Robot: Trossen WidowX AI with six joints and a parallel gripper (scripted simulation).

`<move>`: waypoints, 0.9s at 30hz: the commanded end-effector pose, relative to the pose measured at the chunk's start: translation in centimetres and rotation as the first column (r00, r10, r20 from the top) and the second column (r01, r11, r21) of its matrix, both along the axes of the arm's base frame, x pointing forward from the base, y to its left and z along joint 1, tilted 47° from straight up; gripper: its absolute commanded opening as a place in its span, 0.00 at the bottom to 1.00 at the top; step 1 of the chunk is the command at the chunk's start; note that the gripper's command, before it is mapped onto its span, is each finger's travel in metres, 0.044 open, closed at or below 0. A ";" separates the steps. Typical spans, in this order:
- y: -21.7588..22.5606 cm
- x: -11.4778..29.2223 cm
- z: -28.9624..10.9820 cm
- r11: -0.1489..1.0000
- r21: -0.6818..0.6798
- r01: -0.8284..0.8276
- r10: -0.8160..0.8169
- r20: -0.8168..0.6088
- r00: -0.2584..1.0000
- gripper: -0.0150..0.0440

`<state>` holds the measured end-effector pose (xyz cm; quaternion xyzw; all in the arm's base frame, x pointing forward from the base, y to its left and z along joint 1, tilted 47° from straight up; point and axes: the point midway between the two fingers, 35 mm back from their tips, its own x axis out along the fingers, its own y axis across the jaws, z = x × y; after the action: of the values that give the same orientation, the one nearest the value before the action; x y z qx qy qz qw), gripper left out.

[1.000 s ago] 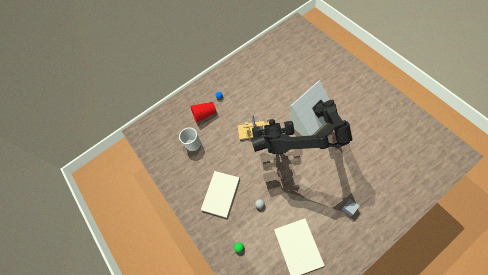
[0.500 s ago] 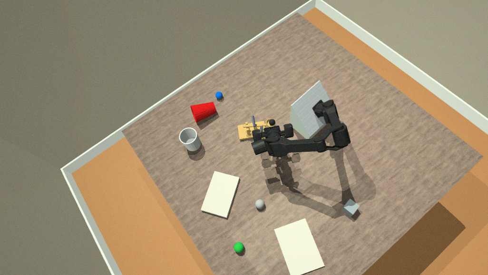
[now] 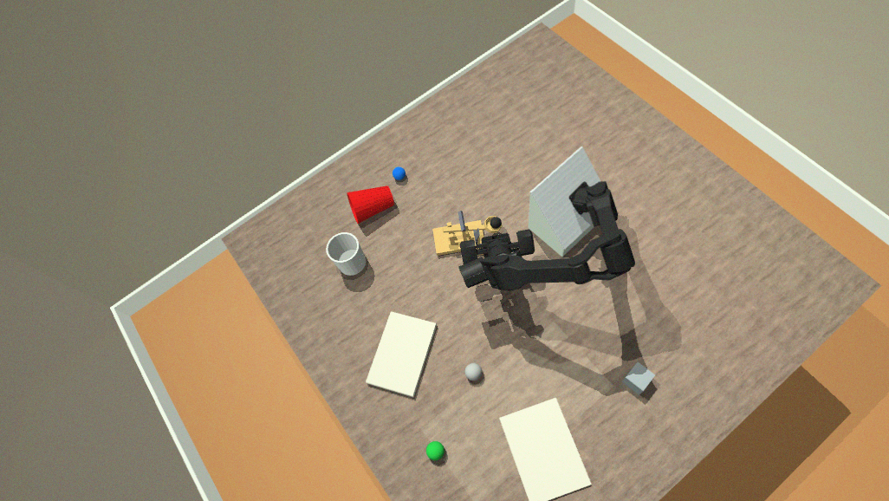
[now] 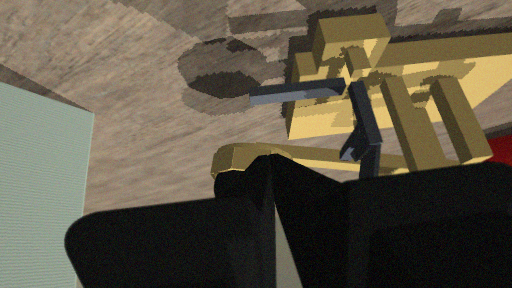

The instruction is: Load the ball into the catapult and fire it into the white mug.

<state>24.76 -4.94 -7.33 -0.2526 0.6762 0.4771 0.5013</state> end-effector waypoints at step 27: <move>4.1 -0.4 -3.9 1.000 0.005 0.004 -0.004 -0.007 1.000 0.25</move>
<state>24.60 -1.06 -10.89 -0.2528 0.6749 0.4790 0.5012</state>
